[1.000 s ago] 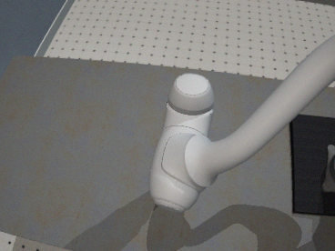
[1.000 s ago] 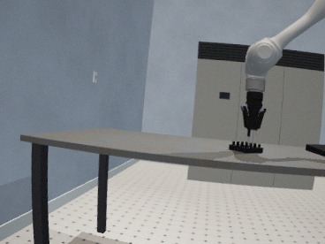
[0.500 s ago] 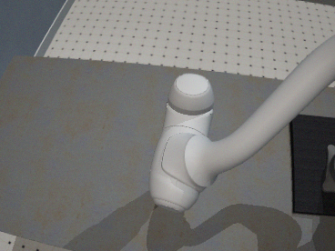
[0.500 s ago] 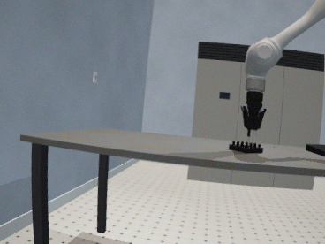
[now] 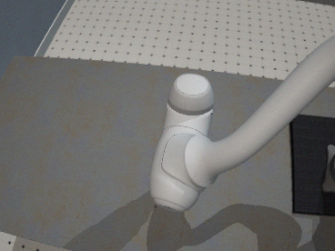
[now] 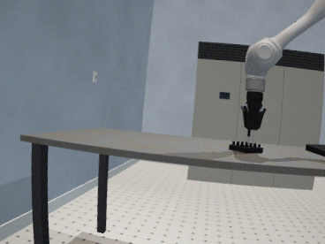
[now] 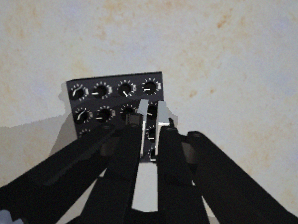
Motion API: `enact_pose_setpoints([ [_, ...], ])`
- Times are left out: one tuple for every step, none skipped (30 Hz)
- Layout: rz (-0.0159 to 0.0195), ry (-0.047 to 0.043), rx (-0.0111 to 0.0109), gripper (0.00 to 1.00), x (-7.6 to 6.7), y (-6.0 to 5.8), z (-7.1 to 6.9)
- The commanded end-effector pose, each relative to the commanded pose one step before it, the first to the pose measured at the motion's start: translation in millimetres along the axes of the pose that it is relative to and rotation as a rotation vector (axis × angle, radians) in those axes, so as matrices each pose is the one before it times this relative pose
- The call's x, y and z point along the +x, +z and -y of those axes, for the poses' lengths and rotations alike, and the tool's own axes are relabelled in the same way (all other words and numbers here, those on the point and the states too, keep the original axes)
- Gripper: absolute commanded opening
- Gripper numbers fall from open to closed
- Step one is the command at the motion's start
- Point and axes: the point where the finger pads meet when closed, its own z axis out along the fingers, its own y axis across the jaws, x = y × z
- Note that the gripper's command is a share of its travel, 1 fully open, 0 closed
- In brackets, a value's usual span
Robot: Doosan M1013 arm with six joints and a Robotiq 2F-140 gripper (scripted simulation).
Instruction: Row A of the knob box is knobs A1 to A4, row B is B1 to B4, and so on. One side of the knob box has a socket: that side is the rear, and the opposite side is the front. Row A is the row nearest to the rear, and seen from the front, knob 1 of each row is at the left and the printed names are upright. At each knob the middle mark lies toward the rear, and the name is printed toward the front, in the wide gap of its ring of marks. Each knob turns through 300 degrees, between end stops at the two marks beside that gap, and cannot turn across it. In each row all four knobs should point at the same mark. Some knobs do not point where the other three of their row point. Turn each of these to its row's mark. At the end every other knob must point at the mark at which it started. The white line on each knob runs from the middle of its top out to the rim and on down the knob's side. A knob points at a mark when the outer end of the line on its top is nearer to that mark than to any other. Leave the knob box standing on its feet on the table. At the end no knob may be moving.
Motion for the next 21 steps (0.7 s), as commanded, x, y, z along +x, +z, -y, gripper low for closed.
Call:
enact_pose_setpoints([
  [0.00092, -0.03376, 0.00058, 0.05, -0.03, -0.07, -0.01],
  [0.00000, -0.02137, 0.00000, 0.05, 0.00, 0.00, 0.00],
  [0.00000, -0.02320, 0.00000, 0.05, 0.00, 0.00, 0.00],
  [0.00000, -0.02467, 0.00000, 0.05, 0.00, 0.00, 0.00],
  [0.00000, -0.02574, 0.00000, 0.05, 0.00, 0.00, 0.00],
  [0.00000, -0.02640, 0.00000, 0.05, 0.00, 0.00, 0.00],
  [0.00000, -0.02662, 0.00000, 0.05, 0.00, 0.00, 0.00],
  [0.00000, -0.02640, 0.00000, 0.05, 0.00, 0.00, 0.00],
  [0.00000, -0.02574, 0.00000, 0.05, 0.00, 0.00, 0.00],
  [0.00000, -0.02467, 0.00000, 0.05, 0.00, 0.00, 0.00],
  [0.00000, -0.02320, 0.00000, 0.05, 0.00, 0.00, 0.00],
  [0.00000, -0.02137, 0.00000, 0.05, 0.00, 0.00, 0.00],
  [0.00000, -0.01925, 0.00000, 0.05, 0.00, 0.00, 0.00],
  [0.00000, -0.01688, 0.00000, 0.05, 0.00, 0.00, 0.00],
  [0.00000, -0.01433, 0.00000, 0.05, 0.00, 0.00, 0.00],
  [0.00000, 0.00000, 0.00000, 0.05, 0.00, 0.00, 0.00],
  [0.00000, 0.00000, 0.00000, 0.05, 0.00, 0.00, 0.00],
  [0.00000, -0.01171, 0.00000, 0.05, 0.00, 0.00, 0.00],
  [0.00000, -0.00908, 0.00000, 0.05, 0.00, 0.00, 0.00],
  [0.00000, -0.00657, 0.00000, 0.05, 0.00, 0.00, 0.00],
  [0.00000, -0.00429, 0.00000, 0.05, 0.00, 0.00, 0.00],
])
